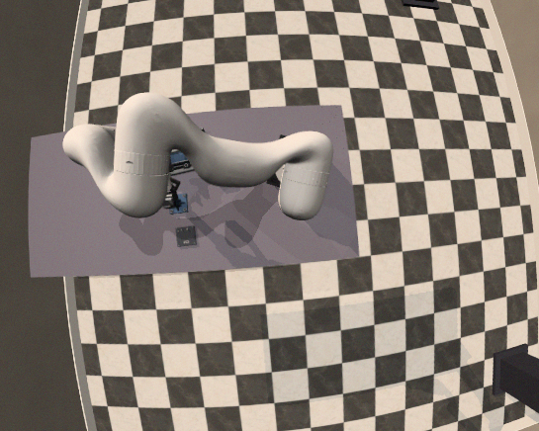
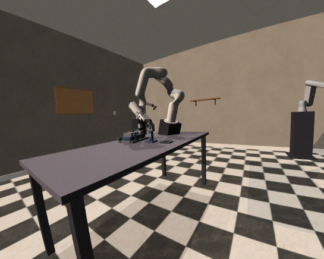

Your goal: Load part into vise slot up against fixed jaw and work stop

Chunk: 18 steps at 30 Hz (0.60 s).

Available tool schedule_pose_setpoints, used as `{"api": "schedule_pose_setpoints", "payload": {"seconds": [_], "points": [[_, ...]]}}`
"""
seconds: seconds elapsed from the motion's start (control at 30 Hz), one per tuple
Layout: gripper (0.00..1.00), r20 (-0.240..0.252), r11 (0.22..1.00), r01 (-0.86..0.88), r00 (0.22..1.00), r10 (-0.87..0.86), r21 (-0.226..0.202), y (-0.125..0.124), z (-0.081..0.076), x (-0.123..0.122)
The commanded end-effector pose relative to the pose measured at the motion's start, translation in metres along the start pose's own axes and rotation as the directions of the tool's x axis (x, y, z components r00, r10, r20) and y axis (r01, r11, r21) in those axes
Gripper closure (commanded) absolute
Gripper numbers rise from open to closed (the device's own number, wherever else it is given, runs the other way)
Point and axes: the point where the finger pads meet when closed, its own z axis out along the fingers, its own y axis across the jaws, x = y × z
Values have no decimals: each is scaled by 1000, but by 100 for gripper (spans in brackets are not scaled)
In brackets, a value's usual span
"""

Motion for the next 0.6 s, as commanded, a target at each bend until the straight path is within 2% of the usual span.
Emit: {"api": "schedule_pose_setpoints", "payload": {"seconds": [0.0,0.33,0.37,0.57], "points": [[11,0,1000,1,1000,-1,1,-1,-1,0],[11,0,1000,1,1000,-1,1,-1,-1,0],[100,0,1000,1,1000,-1,1,-1,-1,0],[100,0,1000,1,1000,-1,1,-1,-1,0]]}}
